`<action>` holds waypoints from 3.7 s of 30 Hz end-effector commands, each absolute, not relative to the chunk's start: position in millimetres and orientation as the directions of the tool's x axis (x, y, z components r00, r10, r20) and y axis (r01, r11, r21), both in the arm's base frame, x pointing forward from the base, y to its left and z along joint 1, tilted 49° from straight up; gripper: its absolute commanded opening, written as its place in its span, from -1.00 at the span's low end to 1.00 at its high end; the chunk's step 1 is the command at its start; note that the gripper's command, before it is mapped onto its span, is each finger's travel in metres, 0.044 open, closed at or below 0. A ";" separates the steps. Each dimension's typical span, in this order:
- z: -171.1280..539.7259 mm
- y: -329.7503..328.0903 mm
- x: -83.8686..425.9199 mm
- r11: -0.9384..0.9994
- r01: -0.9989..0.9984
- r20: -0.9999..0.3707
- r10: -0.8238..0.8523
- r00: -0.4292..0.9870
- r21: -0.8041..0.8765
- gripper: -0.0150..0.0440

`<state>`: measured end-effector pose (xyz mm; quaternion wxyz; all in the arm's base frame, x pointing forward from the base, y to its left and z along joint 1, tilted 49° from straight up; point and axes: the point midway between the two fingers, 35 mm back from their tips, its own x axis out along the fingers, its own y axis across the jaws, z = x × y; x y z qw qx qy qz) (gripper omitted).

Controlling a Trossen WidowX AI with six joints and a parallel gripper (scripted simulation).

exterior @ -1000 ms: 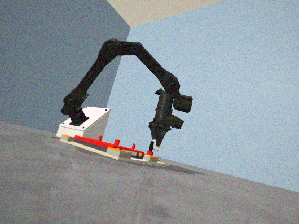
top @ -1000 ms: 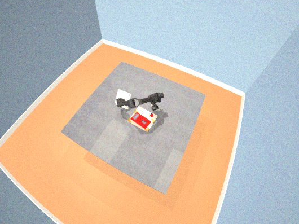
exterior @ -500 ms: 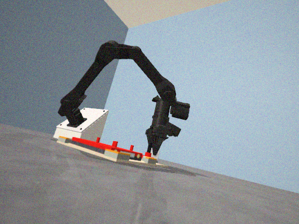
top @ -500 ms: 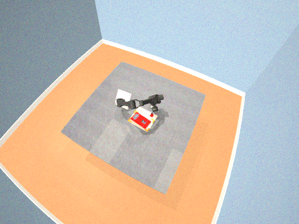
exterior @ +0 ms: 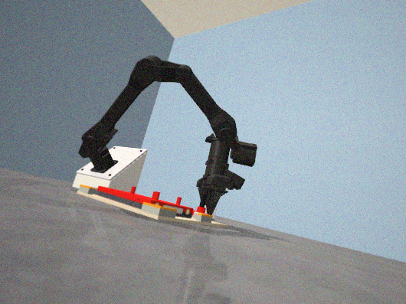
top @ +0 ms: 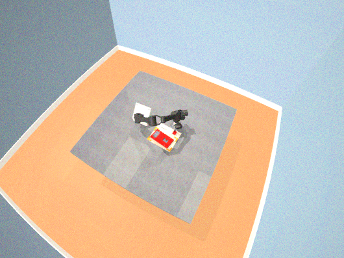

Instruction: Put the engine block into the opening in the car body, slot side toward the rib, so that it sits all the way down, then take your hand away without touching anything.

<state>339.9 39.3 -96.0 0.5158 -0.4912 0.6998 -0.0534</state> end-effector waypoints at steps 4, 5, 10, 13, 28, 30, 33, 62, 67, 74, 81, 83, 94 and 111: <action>-95.9 39.1 339.8 0.514 -0.631 -0.671 -0.741 0.013 -0.580 0.04; -95.9 39.1 339.8 0.514 -0.631 -0.671 -0.741 0.013 -0.580 0.13; -95.9 39.1 339.8 0.514 -0.631 -0.671 -0.741 0.013 -0.580 0.58; -95.9 39.1 339.8 0.514 -0.631 -0.671 -0.741 0.013 -0.580 0.84; -76.0 61.7 339.9 0.514 -0.631 -0.667 -0.745 0.007 -0.581 1.00; -70.7 67.7 339.8 0.515 -0.631 -0.668 -0.745 0.007 -0.581 1.00; -66.0 73.0 339.8 0.515 -0.631 -0.668 -0.744 0.007 -0.581 1.00; -53.4 87.5 341.1 0.511 -0.638 -0.669 -0.744 0.007 -0.575 1.00; -59.7 80.2 340.9 0.511 -0.638 -0.668 -0.744 0.007 -0.576 1.00; -69.7 68.8 341.0 0.510 -0.638 -0.668 -0.744 0.007 -0.576 1.00; -75.8 62.1 341.5 0.510 -0.638 -0.668 -0.744 0.008 -0.576 1.00; -78.0 59.7 341.6 0.510 -0.638 -0.668 -0.745 0.008 -0.576 1.00; -89.9 46.1 341.6 0.510 -0.638 -0.667 -0.745 0.008 -0.577 1.00; -95.6 39.3 341.3 0.509 -0.638 -0.666 -0.746 0.008 -0.578 0.24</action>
